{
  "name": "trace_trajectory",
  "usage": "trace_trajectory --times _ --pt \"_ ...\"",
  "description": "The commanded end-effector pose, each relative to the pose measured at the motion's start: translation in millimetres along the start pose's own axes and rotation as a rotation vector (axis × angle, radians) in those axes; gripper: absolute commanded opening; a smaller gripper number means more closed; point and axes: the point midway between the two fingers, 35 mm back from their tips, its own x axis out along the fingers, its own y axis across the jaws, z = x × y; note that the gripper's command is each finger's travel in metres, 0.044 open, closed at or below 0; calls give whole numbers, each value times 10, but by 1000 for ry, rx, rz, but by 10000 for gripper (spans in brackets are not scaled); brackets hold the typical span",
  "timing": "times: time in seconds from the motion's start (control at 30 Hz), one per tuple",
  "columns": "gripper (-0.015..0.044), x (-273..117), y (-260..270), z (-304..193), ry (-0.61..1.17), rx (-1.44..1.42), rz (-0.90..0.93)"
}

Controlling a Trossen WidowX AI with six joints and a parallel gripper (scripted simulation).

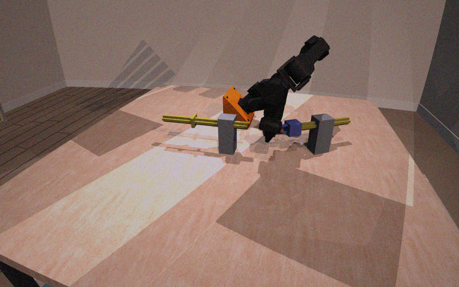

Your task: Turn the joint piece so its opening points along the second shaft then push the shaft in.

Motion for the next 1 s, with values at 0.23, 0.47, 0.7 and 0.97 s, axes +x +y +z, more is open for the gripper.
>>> trace_trajectory --times 0.23,0.47,0.7,0.97 --pt "383 0 0 0 0 -1 0" --pt "440 0 0 0 0 -1 0" --pt "440 0 0 0 0 -1 0" --pt "440 -283 -6 26 141 7 10"
